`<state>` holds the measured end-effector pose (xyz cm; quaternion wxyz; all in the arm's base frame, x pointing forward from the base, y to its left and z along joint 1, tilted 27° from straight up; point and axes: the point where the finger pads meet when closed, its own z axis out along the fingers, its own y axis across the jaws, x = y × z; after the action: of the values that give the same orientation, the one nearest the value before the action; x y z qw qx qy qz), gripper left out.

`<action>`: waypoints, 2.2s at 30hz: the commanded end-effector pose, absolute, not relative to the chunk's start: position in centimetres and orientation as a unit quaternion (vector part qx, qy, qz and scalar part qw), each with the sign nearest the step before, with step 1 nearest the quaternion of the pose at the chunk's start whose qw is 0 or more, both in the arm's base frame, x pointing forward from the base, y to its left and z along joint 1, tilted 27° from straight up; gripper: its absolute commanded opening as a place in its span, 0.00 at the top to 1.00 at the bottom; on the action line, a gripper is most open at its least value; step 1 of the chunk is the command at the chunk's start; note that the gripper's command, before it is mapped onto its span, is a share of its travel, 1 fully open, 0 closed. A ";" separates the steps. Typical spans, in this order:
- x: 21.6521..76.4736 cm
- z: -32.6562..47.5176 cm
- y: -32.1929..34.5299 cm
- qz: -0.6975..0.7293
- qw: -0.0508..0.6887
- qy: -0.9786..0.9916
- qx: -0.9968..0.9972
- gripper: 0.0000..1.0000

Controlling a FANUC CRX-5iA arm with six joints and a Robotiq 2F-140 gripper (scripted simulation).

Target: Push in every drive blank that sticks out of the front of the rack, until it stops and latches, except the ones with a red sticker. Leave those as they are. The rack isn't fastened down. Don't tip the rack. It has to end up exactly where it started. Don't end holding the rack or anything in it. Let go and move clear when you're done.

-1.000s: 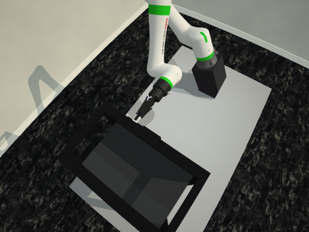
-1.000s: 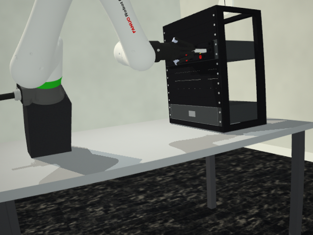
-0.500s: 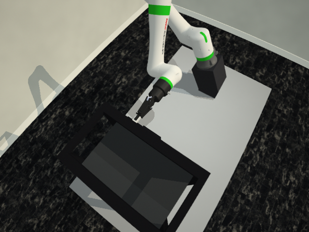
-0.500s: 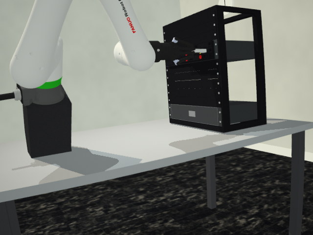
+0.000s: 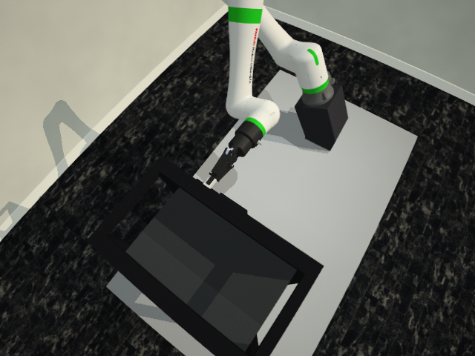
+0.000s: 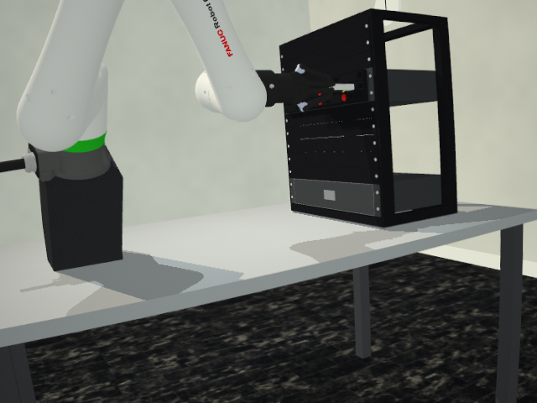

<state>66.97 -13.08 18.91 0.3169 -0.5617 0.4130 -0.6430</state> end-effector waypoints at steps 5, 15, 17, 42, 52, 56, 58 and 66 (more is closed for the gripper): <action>66.7 18.9 -13.0 -0.643 0.317 0.413 -0.562 1.00; 62.1 18.8 -12.2 -0.643 0.317 0.413 -0.562 1.00; 61.0 18.8 -12.0 -0.643 0.317 0.413 -0.562 1.00; 58.9 18.7 -11.6 -0.643 0.317 0.413 -0.562 1.00; 58.9 18.7 -11.6 -0.643 0.317 0.413 -0.562 1.00; 58.9 18.7 -11.6 -0.643 0.317 0.413 -0.562 1.00; 58.9 18.7 -11.6 -0.643 0.317 0.413 -0.562 1.00; 58.9 18.7 -11.6 -0.643 0.317 0.413 -0.562 1.00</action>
<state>58.88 -11.64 18.69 0.3169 -0.5616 0.4130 -0.6431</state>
